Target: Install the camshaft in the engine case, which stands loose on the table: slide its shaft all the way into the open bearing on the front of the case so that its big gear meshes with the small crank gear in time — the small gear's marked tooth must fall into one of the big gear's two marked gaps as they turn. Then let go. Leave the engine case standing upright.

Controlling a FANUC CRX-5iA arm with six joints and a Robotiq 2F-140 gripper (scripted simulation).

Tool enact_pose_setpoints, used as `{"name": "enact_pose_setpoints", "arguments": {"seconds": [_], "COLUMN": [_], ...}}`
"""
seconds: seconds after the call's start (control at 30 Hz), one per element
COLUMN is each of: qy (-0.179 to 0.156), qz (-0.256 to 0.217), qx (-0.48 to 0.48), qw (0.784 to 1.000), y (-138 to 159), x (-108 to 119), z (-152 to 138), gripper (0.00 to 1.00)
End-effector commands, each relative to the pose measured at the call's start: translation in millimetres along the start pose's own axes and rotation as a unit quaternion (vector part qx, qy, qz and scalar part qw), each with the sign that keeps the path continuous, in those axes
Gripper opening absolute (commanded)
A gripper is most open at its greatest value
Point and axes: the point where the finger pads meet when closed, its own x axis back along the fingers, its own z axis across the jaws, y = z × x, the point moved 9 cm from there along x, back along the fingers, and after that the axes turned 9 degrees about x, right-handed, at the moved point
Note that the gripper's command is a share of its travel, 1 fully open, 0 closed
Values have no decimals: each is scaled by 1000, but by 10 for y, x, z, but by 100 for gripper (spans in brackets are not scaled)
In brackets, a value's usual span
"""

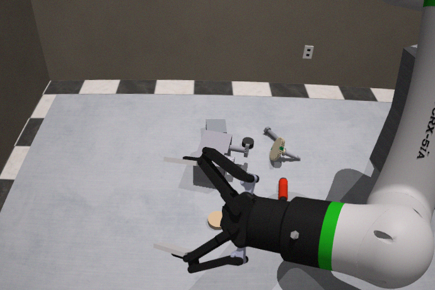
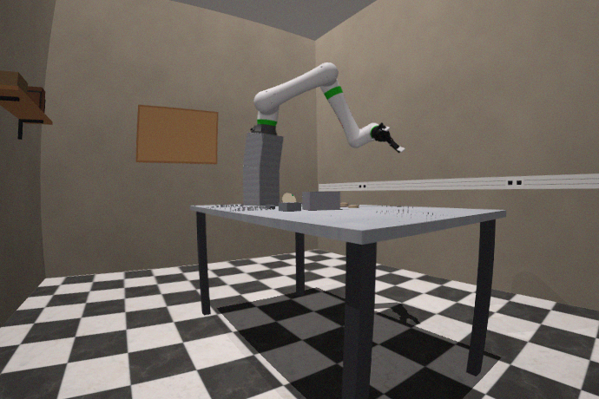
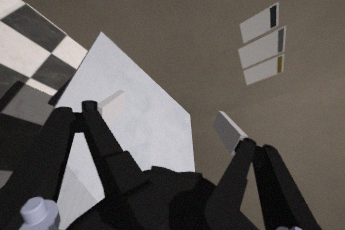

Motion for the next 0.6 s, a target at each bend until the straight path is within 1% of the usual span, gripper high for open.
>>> {"name": "enact_pose_setpoints", "arguments": {"seconds": [0.0, 0.03, 0.07, 0.1, 0.13, 0.2, 0.23, 0.27, 0.3, 0.37, 0.4, 0.47, 0.5, 0.57], "qy": [-35, -49, -52, -67, -73, -73, -96, -96, -121, -121, -148, -148, -175, -175], "qz": [-38, -52, -56, -70, -75, -75, -95, -95, -114, -114, -133, -133, -149, -149], "qx": [111, 150, 161, 198, 213, 213, 264, 264, 314, 314, 360, 360, 401, 401], "qw": [992, 986, 984, 975, 972, 972, 955, 955, 935, 935, 912, 912, 887, 887], "y": [580, 712, 849, 984, 1126, 1126, 1540, 1651, 1724, 2025, 2127, 2440, 2538, 2855], "x": [-257, -283, -334, -348, -394, -394, -462, -483, -468, -504, -486, -498, -472, -460], "z": [123, 164, 188, 234, 264, 264, 373, 396, 446, 512, 569, 649, 705, 798], "gripper": [100, 100, 100, 100, 100, 100, 100, 100, 100, 100, 100, 100, 100, 100]}}
